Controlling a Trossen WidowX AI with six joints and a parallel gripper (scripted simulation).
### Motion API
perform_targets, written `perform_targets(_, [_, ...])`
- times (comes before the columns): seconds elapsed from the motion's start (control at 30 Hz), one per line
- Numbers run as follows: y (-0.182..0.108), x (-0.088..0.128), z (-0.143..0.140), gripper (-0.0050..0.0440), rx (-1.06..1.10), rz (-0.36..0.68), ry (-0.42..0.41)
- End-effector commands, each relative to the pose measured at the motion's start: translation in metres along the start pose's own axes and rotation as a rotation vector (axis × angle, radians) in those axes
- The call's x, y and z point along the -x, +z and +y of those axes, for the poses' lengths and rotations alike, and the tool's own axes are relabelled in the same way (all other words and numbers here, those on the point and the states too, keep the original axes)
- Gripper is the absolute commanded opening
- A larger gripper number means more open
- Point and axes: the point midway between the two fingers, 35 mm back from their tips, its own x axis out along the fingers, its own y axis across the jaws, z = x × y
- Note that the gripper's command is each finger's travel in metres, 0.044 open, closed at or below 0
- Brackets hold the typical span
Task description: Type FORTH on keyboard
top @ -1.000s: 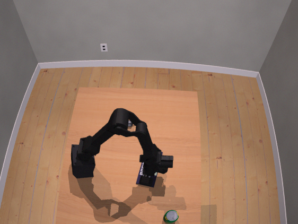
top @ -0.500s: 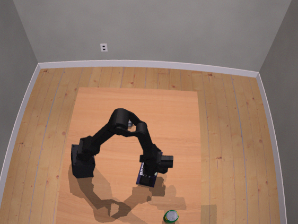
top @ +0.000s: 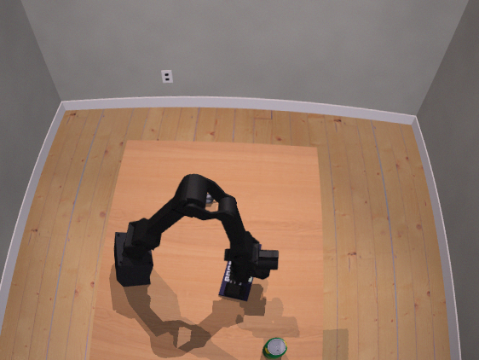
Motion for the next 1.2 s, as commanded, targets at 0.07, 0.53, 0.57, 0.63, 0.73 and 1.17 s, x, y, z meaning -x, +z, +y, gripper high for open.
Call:
perform_targets(0.07, [0.01, 0.013, 0.002, -0.005, 0.003, -0.035, 0.003])
perform_targets(0.53, [0.011, 0.035, 0.013, -0.005, 0.001, -0.025, 0.0])
perform_targets(0.57, [0.011, 0.034, 0.021, -0.005, 0.0, -0.021, -0.001])
perform_targets(0.63, [0.013, 0.034, 0.045, -0.005, -0.001, -0.018, 0.0])
perform_targets(0.73, [0.011, 0.035, 0.091, -0.005, -0.001, -0.015, 0.003])
perform_targets(1.17, [0.007, 0.028, 0.122, -0.005, -0.004, -0.019, 0.009])
